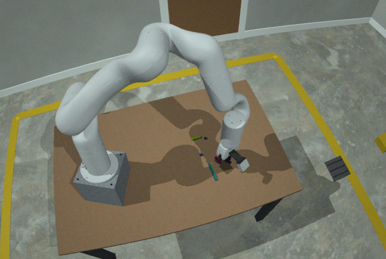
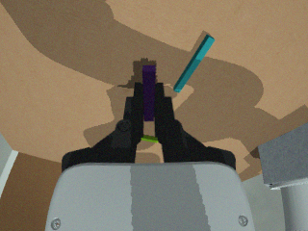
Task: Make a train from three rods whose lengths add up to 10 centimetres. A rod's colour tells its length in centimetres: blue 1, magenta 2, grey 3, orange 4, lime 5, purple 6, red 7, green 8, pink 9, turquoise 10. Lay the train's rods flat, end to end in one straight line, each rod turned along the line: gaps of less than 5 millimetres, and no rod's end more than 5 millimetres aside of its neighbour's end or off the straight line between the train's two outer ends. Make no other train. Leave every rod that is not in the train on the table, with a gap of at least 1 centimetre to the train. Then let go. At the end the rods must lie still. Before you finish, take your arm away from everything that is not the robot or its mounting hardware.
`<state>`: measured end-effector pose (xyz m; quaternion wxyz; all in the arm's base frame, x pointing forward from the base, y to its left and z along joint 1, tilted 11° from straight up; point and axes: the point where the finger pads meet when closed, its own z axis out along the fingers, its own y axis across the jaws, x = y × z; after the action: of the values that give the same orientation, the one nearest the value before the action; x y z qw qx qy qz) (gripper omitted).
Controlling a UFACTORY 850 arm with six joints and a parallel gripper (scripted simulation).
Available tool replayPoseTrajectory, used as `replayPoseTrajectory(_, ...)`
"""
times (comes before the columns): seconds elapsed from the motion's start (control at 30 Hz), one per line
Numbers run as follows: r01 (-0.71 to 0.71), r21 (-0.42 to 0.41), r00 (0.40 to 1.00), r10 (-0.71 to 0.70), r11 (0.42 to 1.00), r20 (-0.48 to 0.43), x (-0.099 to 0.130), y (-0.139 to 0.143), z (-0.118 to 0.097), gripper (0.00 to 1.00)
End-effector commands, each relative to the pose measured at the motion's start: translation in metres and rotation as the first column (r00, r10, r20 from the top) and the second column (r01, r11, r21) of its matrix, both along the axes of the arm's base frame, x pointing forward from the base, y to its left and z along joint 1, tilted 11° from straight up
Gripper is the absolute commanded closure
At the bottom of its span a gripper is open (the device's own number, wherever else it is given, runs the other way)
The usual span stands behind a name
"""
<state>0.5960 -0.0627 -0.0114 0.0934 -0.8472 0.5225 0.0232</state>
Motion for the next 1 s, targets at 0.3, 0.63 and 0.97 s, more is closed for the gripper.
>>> replayPoseTrajectory(0.3, 0.000, 0.000, 1.000, 0.000, 1.000, 0.002, 0.004, 0.008, -0.046, 0.96)
replayPoseTrajectory(0.63, 0.000, 0.000, 1.000, 0.000, 1.000, 0.002, 0.005, 0.013, -0.073, 0.96)
replayPoseTrajectory(0.97, 0.000, 0.000, 1.000, 0.000, 1.000, 0.002, 0.006, 0.014, -0.075, 0.96)
